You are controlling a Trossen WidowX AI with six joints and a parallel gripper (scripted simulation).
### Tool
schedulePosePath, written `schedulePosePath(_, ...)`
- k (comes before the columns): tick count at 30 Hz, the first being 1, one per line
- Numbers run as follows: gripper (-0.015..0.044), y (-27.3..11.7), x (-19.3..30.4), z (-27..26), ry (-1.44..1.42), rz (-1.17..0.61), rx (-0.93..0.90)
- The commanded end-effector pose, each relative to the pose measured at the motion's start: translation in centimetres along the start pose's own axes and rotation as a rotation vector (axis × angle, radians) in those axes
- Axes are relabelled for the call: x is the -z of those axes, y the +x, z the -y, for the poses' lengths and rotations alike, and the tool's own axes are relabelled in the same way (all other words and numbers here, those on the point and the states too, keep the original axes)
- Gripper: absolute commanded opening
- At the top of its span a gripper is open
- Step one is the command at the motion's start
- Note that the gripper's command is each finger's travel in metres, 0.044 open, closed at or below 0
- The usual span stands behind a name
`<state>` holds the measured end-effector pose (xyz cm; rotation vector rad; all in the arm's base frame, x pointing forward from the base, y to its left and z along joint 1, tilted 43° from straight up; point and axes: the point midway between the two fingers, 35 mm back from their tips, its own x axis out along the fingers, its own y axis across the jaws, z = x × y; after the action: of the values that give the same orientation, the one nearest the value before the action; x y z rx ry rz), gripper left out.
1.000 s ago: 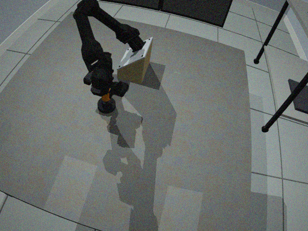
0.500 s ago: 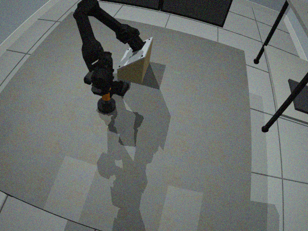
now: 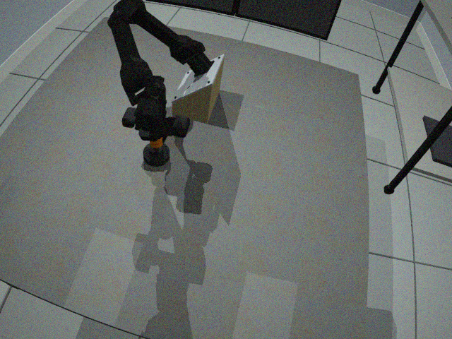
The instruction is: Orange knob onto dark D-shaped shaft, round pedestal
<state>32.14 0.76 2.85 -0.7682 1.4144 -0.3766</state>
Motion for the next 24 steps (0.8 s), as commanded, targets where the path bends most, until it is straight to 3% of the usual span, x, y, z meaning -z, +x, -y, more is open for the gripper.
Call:
schedulePosePath(1, 0.0000, -0.09, -0.36, 0.08, -0.016, 0.005, 0.000)
schedulePosePath(24, 0.0000, 0.05, -0.05, 0.17, -0.016, 0.005, 0.000)
